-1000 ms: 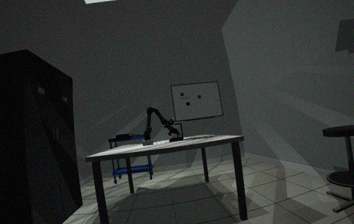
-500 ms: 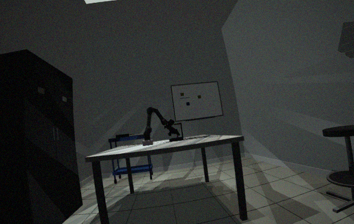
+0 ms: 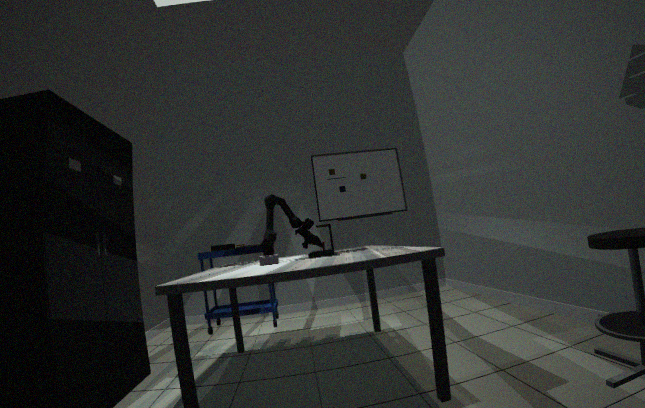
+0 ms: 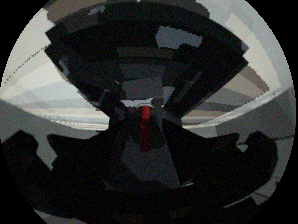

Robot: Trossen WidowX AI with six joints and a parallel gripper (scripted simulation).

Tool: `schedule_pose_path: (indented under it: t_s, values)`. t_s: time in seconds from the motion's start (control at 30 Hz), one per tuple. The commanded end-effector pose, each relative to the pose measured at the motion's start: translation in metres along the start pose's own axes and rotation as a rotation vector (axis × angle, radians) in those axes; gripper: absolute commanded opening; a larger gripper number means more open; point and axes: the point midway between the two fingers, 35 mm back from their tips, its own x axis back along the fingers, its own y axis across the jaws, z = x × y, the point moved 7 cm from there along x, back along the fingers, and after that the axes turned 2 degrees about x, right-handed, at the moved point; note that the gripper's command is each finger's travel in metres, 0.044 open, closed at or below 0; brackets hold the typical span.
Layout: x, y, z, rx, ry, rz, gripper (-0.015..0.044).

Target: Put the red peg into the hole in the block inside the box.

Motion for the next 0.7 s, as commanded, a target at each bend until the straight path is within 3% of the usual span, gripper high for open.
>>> schedule_pose_path:
  t_s: [0.0, 0.3, 0.57, 0.67]
  values:
    - [0.008, 0.001, -0.008, -0.003, -0.001, -0.003, 0.022]
    - [0.032, 0.001, -0.033, -0.003, -0.003, -0.003, 0.022]
    - [0.059, -0.004, -0.028, -0.005, -0.01, -0.003, 0.043]
    - [0.072, -0.005, -0.027, -0.005, -0.011, -0.003, 0.044]
